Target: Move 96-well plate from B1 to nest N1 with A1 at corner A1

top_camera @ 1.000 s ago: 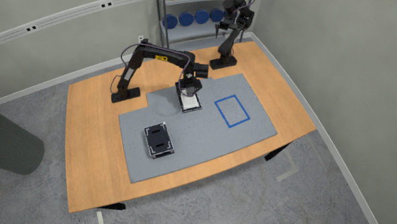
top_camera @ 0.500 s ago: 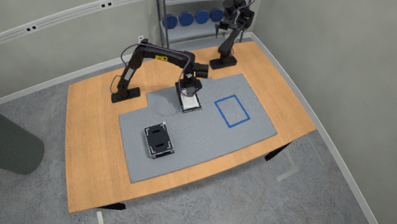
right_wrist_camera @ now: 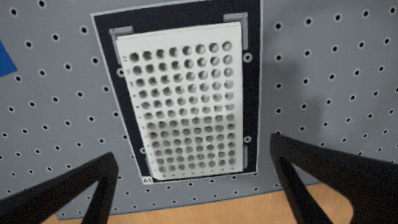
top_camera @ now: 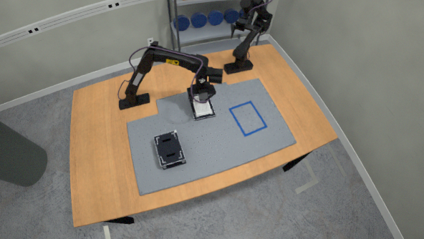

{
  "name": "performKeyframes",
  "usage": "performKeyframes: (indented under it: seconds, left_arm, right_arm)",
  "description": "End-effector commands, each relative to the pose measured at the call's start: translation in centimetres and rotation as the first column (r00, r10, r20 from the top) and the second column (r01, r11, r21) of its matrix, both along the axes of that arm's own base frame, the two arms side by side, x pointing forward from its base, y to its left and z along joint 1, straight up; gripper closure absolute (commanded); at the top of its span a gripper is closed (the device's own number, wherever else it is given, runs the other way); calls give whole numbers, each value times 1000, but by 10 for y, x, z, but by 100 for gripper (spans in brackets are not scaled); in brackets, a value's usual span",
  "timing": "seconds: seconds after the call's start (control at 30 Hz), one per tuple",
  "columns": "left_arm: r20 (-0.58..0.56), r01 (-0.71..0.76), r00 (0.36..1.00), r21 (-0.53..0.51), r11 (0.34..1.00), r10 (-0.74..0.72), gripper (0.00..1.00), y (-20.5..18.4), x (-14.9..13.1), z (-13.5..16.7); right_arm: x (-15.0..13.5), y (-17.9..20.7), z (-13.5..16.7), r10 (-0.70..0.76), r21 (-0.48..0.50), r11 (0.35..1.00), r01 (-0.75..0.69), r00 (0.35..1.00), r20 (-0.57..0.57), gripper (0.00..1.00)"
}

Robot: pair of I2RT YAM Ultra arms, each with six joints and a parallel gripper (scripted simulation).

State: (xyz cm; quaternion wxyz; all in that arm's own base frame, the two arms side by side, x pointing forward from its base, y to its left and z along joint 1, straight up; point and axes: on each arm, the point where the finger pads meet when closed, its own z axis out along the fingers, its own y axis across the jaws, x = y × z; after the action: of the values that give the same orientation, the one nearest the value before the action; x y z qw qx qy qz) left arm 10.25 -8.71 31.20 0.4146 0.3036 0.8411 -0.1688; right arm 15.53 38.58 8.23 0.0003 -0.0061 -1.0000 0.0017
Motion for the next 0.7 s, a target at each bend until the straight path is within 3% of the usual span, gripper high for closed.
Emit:
performKeyframes:
  seconds: [0.0, 0.33, 0.67]
  left_arm:
    - [29, 138, 990, -65, 988, -136, 0, 29, -37, 3]
    - [186, 250, 958, -180, 951, -217, 0, 67, -89, -3]
    - [237, 243, 953, -221, 945, -190, 0, 76, -96, -2]
  right_arm:
    - [3, 3, 8, -6, 16, 1000, 6, 1000, 6, 0]
    - [3, 3, 8, -6, 16, 1000, 6, 1000, 6, 0]
    - [3, 3, 8, -6, 16, 1000, 6, 1000, 6, 0]
